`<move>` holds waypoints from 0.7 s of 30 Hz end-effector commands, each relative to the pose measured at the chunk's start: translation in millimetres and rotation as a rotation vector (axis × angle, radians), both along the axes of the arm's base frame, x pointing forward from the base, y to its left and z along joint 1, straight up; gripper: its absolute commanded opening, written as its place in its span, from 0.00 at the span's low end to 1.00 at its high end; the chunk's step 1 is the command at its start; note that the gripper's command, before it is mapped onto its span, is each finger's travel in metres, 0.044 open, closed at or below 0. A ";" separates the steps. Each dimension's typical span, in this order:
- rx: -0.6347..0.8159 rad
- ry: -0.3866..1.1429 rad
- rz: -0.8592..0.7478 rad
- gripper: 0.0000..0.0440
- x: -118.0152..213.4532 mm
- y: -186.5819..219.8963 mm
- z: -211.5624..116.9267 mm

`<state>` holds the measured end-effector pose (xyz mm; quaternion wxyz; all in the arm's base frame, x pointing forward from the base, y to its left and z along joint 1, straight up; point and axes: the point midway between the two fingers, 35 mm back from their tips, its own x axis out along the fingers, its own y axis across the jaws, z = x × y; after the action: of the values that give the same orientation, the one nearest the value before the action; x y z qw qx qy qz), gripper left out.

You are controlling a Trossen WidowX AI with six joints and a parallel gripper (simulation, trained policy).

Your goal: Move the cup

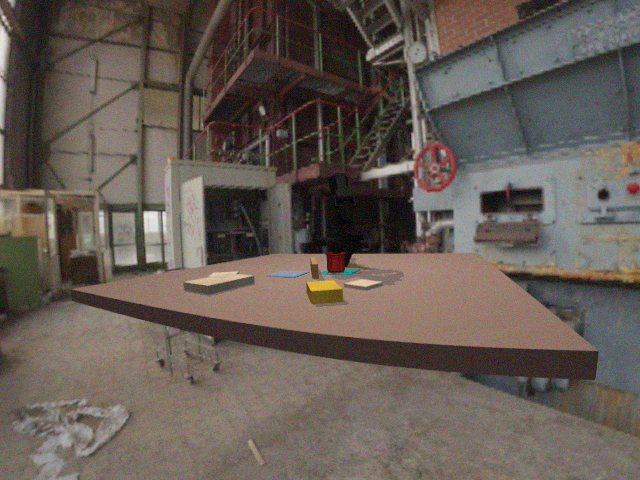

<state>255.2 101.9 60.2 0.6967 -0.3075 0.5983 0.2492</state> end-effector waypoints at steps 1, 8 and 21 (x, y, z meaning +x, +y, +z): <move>0.023 -0.012 -0.004 0.29 -1.0 0.7 3.1; 0.059 -0.035 -0.002 0.34 -5.9 -0.7 11.2; 0.117 -0.100 -0.001 0.47 -10.9 -4.0 27.1</move>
<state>246.4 98.4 86.5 0.7404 -0.2801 0.5509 0.2644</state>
